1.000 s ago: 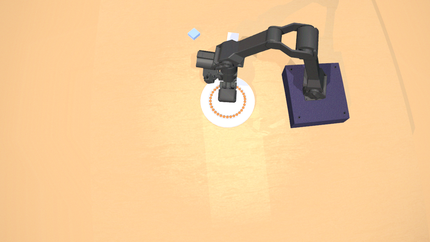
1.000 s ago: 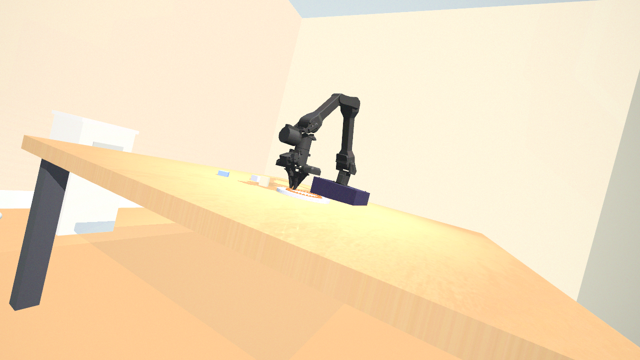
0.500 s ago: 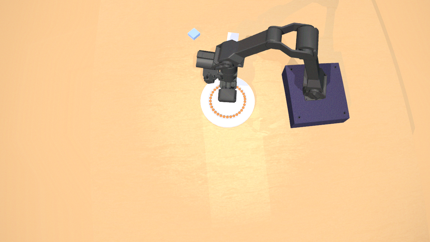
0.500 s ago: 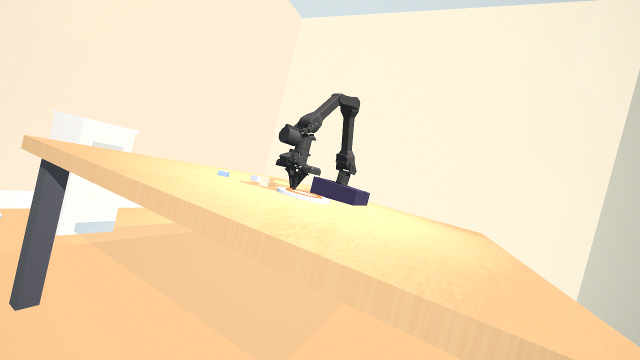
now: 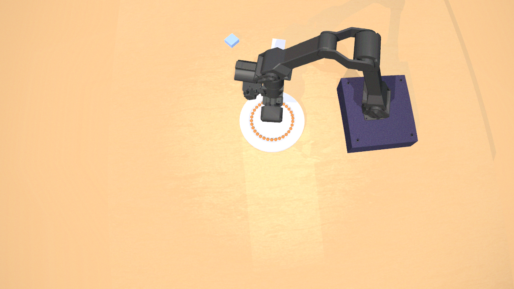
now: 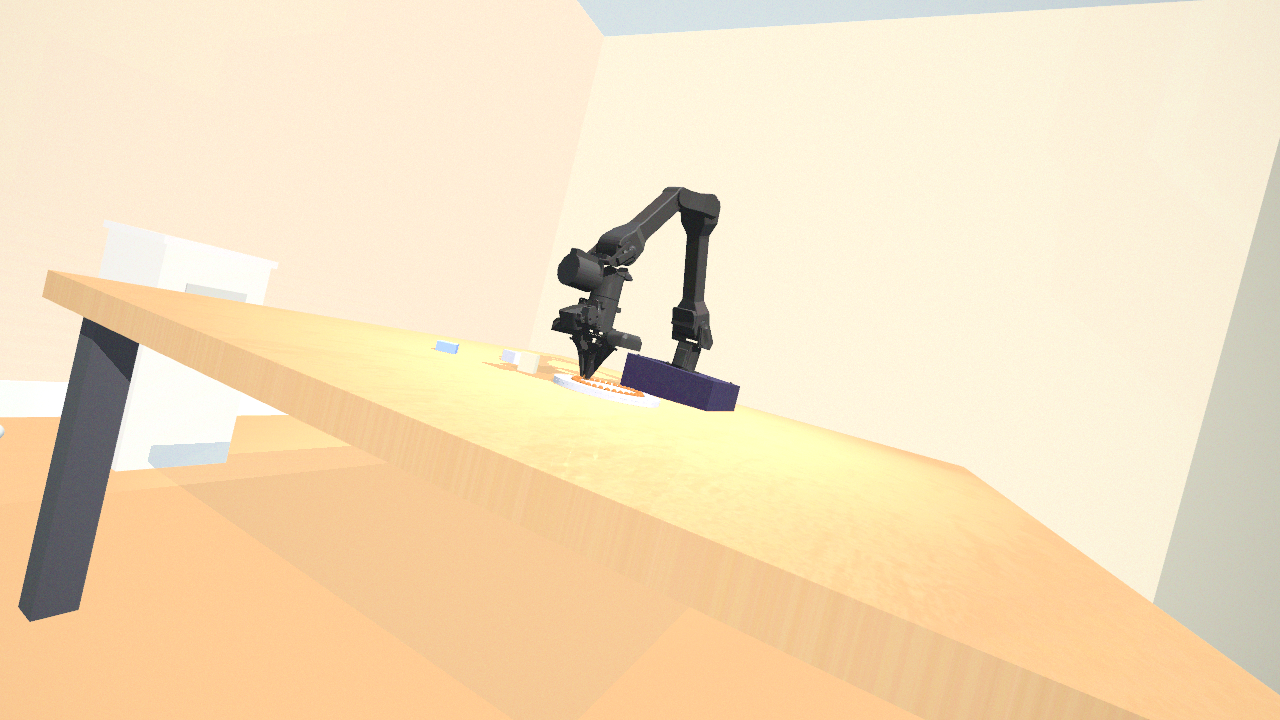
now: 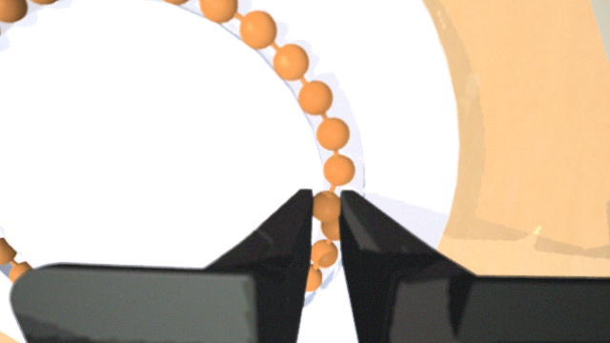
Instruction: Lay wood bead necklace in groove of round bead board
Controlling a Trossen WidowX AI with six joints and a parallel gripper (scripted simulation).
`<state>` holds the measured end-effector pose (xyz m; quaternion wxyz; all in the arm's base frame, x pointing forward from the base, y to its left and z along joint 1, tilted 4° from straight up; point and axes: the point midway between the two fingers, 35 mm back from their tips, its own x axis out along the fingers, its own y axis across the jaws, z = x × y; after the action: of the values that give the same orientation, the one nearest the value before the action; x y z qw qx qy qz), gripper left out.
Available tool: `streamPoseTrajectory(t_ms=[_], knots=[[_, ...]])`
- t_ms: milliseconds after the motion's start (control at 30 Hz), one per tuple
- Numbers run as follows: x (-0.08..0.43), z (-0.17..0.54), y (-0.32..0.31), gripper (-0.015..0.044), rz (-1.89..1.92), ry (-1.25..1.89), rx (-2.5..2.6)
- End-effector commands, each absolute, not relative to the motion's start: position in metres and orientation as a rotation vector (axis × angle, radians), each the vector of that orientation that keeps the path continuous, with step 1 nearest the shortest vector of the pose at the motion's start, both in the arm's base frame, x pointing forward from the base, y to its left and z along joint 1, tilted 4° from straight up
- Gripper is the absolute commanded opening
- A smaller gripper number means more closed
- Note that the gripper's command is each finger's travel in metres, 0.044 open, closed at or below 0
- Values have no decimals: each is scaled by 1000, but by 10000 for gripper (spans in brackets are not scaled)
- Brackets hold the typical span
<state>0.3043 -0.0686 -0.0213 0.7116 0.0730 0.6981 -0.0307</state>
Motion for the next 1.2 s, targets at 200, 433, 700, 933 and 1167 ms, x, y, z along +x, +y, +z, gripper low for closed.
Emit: streamPoseTrajectory(t_ms=[200, 433, 700, 933, 1167], knots=[[305, -21, -69, 0, -68, 1548, 162], [304, -16, -69, 0, -73, 1548, 163], [304, -15, -73, 0, -74, 1548, 163], [304, -18, -75, 0, -74, 1548, 163], [304, -19, -74, 79, -75, 1547, 168]])
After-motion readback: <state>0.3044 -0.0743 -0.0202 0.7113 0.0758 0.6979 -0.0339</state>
